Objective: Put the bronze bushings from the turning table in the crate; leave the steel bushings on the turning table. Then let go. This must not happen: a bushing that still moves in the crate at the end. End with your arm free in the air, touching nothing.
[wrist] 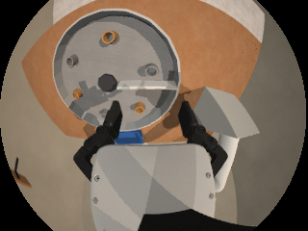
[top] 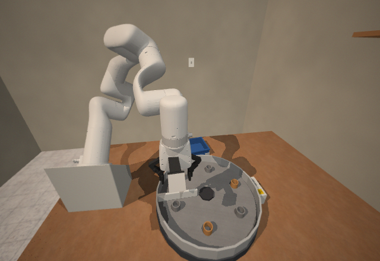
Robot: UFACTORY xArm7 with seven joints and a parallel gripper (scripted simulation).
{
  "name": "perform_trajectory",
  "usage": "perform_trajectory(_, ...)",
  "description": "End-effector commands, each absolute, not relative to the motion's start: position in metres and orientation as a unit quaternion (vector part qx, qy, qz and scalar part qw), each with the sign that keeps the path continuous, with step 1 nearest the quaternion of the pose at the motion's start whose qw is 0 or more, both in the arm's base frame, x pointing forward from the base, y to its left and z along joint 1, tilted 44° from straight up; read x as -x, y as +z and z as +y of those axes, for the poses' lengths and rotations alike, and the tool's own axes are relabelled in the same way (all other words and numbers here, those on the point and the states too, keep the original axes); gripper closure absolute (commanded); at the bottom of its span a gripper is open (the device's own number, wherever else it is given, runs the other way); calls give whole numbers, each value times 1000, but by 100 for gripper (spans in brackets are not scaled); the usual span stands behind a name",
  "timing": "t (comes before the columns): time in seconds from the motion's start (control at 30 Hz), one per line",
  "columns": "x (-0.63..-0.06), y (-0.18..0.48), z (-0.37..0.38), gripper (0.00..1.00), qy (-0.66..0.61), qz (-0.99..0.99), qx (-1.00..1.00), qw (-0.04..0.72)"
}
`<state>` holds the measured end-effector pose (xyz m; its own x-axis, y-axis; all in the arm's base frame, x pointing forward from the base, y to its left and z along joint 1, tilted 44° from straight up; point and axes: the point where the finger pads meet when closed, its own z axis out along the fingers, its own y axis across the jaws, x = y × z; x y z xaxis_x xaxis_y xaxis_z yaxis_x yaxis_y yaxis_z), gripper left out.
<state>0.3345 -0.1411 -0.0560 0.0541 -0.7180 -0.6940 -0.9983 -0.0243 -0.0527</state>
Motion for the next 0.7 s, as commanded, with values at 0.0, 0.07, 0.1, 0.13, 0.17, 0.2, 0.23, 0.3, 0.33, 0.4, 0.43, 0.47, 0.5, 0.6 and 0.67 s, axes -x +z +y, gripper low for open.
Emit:
perform_trajectory(0.0, -334, -56, -143, 0, 249, 641, 670, 280)
perform_trajectory(0.07, -334, -56, -143, 0, 249, 641, 670, 280)
perform_trajectory(0.1, -334, -56, -143, 0, 249, 641, 670, 280)
perform_trajectory(0.13, -334, -56, -143, 0, 249, 641, 670, 280)
perform_trajectory(0.17, -334, -56, -143, 0, 249, 641, 670, 280)
perform_trajectory(0.2, -334, -56, -143, 0, 249, 641, 670, 280)
perform_trajectory(0.23, -334, -56, -143, 0, 249, 641, 670, 280)
perform_trajectory(0.3, -334, -56, -143, 88, 249, 641, 670, 280)
perform_trajectory(0.33, -334, -56, -143, 88, 249, 641, 670, 280)
perform_trajectory(0.4, -334, -56, -143, 88, 249, 641, 670, 280)
perform_trajectory(0.43, -334, -56, -143, 88, 249, 641, 670, 280)
perform_trajectory(0.47, -334, -56, -143, 88, 249, 641, 670, 280)
perform_trajectory(0.5, -334, -56, -143, 88, 249, 641, 670, 280)
perform_trajectory(0.6, -334, -56, -143, 88, 249, 641, 670, 280)
perform_trajectory(0.67, -334, -56, -143, 88, 249, 641, 670, 280)
